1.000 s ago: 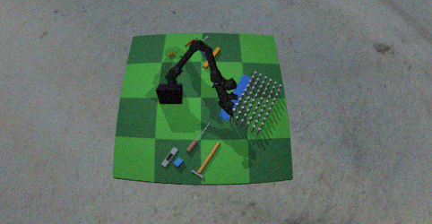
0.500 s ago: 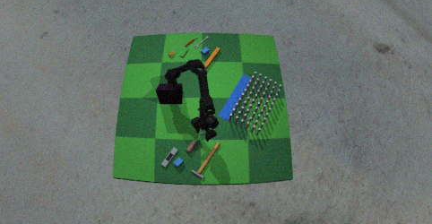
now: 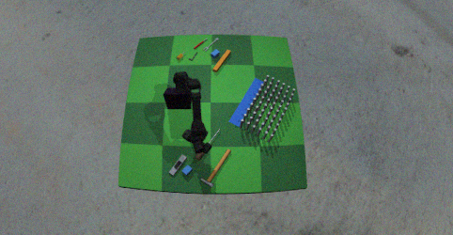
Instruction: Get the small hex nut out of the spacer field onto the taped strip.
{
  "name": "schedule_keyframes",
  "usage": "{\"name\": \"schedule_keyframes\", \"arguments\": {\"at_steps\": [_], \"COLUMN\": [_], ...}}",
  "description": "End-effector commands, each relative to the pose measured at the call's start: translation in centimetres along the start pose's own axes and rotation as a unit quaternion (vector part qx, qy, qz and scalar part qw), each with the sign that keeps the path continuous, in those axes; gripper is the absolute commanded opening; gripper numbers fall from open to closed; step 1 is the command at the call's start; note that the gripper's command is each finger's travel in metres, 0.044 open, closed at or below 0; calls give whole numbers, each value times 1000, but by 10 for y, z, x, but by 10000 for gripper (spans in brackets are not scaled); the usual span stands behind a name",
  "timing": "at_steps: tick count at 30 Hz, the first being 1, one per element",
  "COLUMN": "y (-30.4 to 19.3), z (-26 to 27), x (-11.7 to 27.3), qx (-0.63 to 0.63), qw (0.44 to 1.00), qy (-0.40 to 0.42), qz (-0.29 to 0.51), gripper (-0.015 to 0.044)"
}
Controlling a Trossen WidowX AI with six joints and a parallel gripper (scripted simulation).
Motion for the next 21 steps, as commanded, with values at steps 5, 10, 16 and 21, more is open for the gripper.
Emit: {"name": "schedule_keyframes", "arguments": {"at_steps": [5, 10, 16, 21], "y": [0, 0, 22, 54], "z": [-13, -13, -21, -27], "x": [2, 2, 3, 5], "qx": [7, 7, 5, 8], "qw": [1000, 1000, 998, 993], "qy": [-7, -7, -58, -121], "qz": [6, 6, 15, 16], "gripper": [440, 440, 440, 440]}}
Point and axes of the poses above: the point midway between the two fingers, 35 mm back from their tips, its own x axis back along the fingers, its own z axis across the jaws, y = z × x, the point moved 5 cm from there along x, back along the fingers, and after that the axes turned 9 degrees about x, right-handed, at the moved point
